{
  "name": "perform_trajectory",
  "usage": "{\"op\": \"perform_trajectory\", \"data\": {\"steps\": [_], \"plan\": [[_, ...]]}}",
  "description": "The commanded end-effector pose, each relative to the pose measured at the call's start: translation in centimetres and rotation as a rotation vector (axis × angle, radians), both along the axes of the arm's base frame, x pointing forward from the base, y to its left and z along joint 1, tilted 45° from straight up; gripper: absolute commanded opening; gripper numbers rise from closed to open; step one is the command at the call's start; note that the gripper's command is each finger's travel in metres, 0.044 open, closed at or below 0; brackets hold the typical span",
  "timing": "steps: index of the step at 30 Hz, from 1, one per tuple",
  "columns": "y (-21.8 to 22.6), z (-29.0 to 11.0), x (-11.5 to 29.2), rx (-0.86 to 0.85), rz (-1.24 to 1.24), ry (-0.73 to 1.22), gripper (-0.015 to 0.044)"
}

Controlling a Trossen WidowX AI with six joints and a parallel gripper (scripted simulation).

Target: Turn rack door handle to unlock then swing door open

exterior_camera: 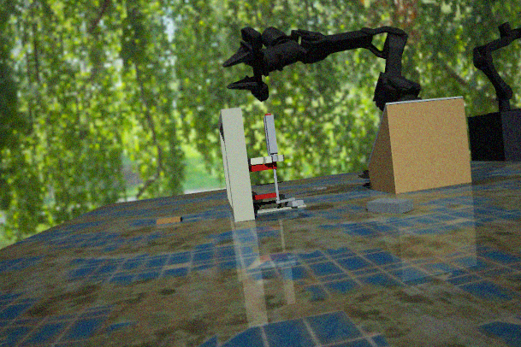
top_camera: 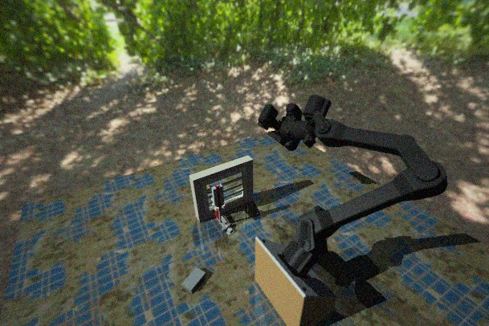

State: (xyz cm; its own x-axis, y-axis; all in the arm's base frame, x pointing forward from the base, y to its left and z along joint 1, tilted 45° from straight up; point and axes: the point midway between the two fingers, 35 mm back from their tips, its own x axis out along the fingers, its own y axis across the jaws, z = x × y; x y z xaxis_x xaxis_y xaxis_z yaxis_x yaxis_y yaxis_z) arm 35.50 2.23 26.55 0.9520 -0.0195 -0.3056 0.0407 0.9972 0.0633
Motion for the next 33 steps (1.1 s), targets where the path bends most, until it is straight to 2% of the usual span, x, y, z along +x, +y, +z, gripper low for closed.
{"op": "perform_trajectory", "data": {"steps": [1,17,33], "plan": [[0.8,-1.4,0.7,0.004,-0.007,0.084,0.0283],[3.8,-8.5,2.0,-0.028,-0.073,0.463,0.0283],[6.3,-14.5,1.1,-0.171,-0.169,0.788,0.0283]]}}
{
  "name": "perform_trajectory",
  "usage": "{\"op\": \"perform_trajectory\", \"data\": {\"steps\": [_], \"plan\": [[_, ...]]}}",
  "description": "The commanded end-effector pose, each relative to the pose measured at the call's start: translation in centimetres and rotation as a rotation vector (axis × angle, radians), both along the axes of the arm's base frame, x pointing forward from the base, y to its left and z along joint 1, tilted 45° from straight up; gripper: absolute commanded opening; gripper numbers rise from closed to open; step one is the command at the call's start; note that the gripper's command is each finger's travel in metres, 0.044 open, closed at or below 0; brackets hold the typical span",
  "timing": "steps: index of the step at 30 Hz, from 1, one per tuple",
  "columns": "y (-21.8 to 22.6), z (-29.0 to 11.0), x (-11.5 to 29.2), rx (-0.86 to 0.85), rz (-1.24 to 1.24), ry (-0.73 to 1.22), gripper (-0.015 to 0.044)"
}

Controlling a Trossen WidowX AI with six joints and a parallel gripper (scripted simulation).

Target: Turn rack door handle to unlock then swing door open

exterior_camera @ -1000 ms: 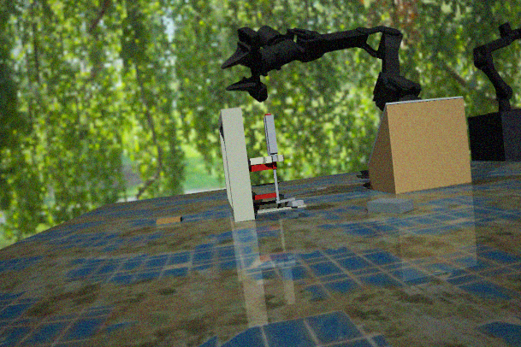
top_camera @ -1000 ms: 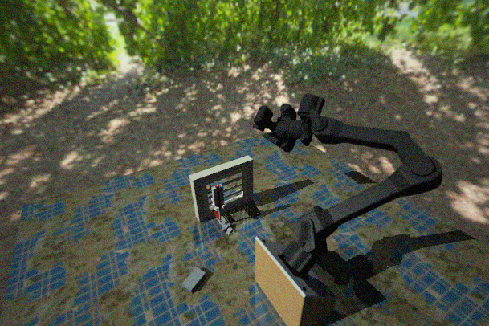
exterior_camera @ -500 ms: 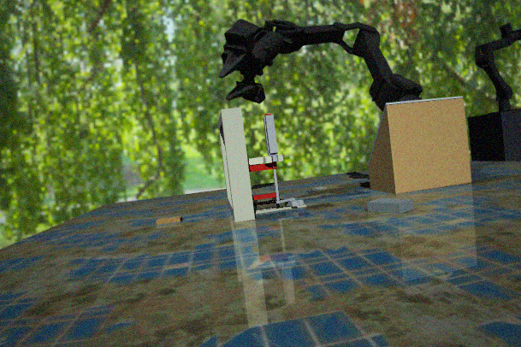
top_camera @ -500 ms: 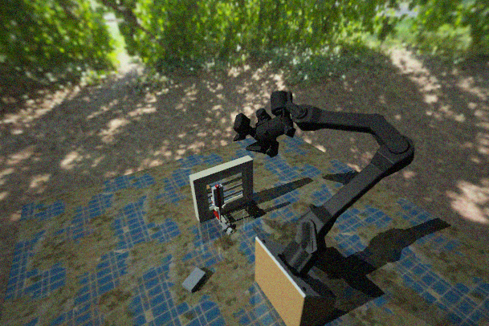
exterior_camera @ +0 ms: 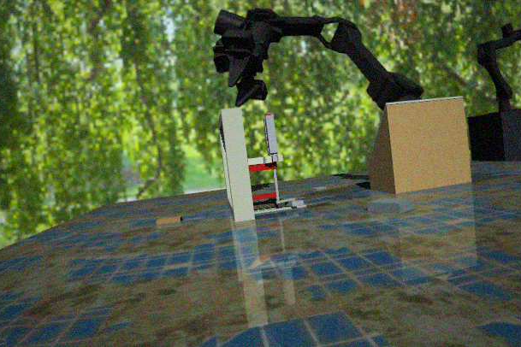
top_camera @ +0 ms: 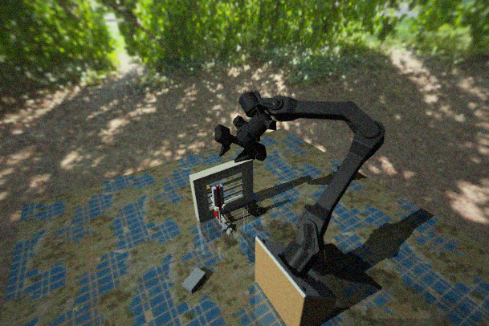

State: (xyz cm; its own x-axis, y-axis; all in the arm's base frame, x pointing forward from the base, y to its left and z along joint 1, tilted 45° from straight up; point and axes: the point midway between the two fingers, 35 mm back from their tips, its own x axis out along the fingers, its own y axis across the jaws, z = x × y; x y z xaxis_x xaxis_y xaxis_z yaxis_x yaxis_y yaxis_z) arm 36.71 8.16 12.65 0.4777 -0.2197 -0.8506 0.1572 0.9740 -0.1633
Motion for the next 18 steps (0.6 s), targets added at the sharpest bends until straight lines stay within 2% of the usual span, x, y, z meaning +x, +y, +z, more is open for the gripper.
{"op": "perform_trajectory", "data": {"steps": [1,18], "plan": [[0.5,-1.0,-0.2,-0.043,-0.014,0.060,0.0283],[2.6,-5.4,-2.4,-0.310,-0.043,0.331,0.0283]]}}
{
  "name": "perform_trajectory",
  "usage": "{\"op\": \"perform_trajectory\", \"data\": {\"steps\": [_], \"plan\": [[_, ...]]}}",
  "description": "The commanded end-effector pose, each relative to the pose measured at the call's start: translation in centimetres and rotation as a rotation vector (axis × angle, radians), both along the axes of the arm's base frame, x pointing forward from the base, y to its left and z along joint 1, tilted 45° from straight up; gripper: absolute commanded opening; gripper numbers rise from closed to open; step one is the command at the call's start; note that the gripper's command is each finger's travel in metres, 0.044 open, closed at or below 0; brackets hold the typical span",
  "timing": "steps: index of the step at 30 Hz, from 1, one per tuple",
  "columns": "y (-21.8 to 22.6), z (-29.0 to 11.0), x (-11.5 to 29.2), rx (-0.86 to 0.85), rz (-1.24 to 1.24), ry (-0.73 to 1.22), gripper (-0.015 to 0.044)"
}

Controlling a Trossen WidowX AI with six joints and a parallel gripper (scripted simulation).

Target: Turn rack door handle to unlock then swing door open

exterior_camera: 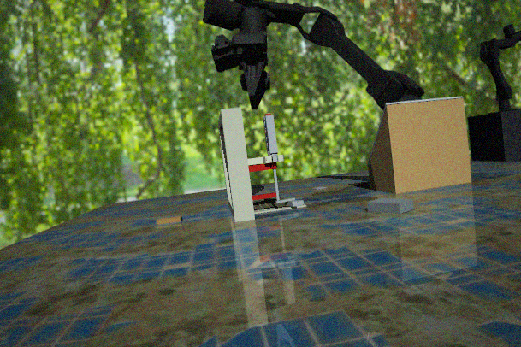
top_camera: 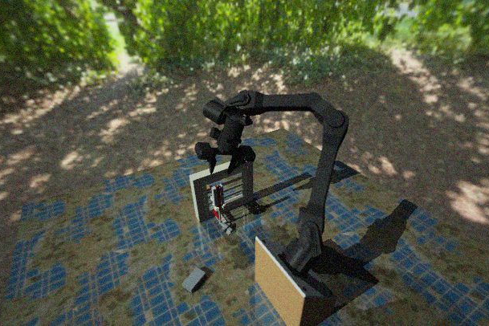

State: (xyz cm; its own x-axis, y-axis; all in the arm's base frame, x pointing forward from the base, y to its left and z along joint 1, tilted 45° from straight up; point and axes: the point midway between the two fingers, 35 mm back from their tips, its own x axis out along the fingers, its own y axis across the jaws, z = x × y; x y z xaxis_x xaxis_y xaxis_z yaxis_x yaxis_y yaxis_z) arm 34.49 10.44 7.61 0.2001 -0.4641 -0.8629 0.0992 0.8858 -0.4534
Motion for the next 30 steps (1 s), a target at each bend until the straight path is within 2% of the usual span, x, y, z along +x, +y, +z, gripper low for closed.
{"op": "perform_trajectory", "data": {"steps": [1,14,30], "plan": [[0.5,-0.6,-0.3,-0.062,0.000,0.042,0.0283],[1.8,-2.6,-1.9,-0.300,0.030,0.186,0.0283],[0.5,-4.1,-1.6,-0.303,0.031,0.188,0.0283]]}}
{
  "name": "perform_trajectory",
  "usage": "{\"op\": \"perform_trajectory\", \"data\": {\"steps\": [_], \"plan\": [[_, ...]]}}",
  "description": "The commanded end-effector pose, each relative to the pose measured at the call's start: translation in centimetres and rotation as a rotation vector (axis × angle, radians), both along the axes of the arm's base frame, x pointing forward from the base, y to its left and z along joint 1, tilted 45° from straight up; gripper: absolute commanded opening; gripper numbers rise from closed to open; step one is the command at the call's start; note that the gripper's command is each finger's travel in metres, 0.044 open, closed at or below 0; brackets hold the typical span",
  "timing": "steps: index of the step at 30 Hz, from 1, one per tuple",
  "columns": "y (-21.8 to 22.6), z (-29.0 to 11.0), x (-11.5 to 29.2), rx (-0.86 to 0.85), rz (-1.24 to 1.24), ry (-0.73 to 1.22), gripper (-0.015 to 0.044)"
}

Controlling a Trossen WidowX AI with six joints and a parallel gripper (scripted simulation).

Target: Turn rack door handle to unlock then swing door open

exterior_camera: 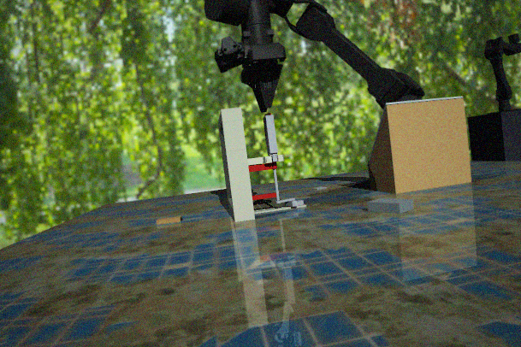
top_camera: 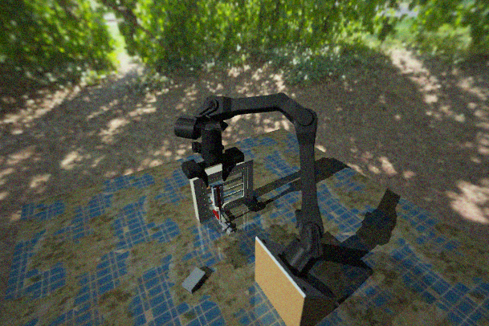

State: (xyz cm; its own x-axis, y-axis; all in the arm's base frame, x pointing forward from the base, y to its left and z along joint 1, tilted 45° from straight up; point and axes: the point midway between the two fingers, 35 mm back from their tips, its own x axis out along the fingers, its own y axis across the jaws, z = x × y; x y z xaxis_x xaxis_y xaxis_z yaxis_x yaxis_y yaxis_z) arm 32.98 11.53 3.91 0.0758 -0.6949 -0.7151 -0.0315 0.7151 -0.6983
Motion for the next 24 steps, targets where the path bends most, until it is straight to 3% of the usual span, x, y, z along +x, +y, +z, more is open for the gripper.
{"op": "perform_trajectory", "data": {"steps": [1,24], "plan": [[-0.7,-0.5,0.0,-0.008,-0.002,0.008,0.0283],[-3.4,-3.2,0.2,-0.010,-0.002,0.007,0.0283]]}}
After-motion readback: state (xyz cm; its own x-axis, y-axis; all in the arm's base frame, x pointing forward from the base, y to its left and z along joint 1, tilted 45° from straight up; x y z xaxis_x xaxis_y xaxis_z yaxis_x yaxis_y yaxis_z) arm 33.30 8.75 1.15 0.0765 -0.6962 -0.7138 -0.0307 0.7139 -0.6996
